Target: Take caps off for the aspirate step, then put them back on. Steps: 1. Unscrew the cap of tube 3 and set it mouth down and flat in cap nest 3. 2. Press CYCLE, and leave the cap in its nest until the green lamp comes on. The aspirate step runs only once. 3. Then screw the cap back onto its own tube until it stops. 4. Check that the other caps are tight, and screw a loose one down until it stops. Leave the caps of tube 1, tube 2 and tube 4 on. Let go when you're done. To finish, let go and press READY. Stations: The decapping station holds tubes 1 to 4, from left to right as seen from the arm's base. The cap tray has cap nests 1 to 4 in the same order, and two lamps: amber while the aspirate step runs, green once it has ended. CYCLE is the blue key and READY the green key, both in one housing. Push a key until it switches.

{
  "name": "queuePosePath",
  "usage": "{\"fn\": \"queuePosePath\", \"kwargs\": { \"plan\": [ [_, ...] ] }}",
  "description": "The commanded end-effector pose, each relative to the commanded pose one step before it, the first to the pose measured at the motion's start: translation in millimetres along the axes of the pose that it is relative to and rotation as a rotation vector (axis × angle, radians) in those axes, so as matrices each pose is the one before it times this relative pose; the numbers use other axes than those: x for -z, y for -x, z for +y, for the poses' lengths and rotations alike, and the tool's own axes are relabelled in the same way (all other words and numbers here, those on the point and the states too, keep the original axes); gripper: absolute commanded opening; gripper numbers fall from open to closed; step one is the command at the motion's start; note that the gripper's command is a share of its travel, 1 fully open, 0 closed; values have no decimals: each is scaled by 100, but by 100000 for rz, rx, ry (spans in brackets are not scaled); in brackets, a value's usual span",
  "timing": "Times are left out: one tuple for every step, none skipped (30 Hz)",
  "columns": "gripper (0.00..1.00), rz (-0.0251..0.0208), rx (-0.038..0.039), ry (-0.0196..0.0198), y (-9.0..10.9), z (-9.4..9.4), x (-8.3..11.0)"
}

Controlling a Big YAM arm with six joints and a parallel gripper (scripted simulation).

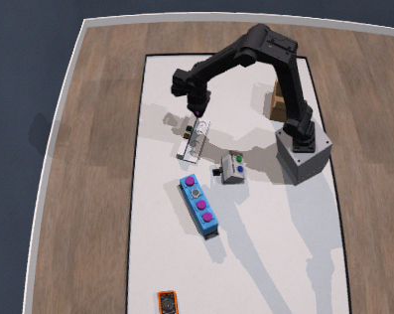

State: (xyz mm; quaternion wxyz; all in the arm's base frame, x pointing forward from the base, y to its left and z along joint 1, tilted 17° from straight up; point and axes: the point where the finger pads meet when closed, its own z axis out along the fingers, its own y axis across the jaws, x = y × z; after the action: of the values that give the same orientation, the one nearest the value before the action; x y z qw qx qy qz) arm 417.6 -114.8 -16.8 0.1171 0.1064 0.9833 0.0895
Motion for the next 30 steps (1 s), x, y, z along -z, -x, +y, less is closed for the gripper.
{"fn": "queuePosePath", "kwargs": {
  "plan": [
    [0,-1206,6119,521,942,550,461],
    [0,0,0,0,0,0,0],
    [0,-23,2438,600,447,658,236],
    [0,23,-2438,-600,-463,-649,-232],
    [0,631,2283,575,6,463,-1283],
    [0,545,-130,24,-328,20,-612],
    [0,416,-99,20,-253,16,-583],
    [0,295,-267,-4,-181,9,-557],
    [0,177,-1472,-27,-110,2,-534],
    [0,63,-582,-46,-42,-5,-512],
    [0,-47,13,-62,25,-10,-493],
    [0,-153,38,-76,89,-14,-476],
    [0,-258,61,-64,151,-14,-461],
    [0,-360,84,-38,210,-11,-448],
    [0,-452,105,-52,266,-15,-436],
    [0,-539,124,-68,319,-19,-427],
    [0,-502,115,-61,295,-17,-437],
    [0,0,0,0,0,0,0],
    [0,0,0,0,0,0,0],
    [0,56,-15,44,-51,12,-522],
    [0,65,-15,-29,-53,0,-520],
    [0,60,-15,9,-52,7,-520],
    [0,58,-15,16,-52,8,-519],
    [0,55,-14,-4,11,40,-519],
    [0,55,-14,36,-51,11,-518],
    [0,57,-14,19,-51,8,-517],
    [0,57,-14,10,-51,6,-517],
    [0,56,-14,14,-51,7,-516],
    [0,55,-14,14,-50,7,-515],
    [0,55,-13,13,-50,6,-515]
  ]
}}
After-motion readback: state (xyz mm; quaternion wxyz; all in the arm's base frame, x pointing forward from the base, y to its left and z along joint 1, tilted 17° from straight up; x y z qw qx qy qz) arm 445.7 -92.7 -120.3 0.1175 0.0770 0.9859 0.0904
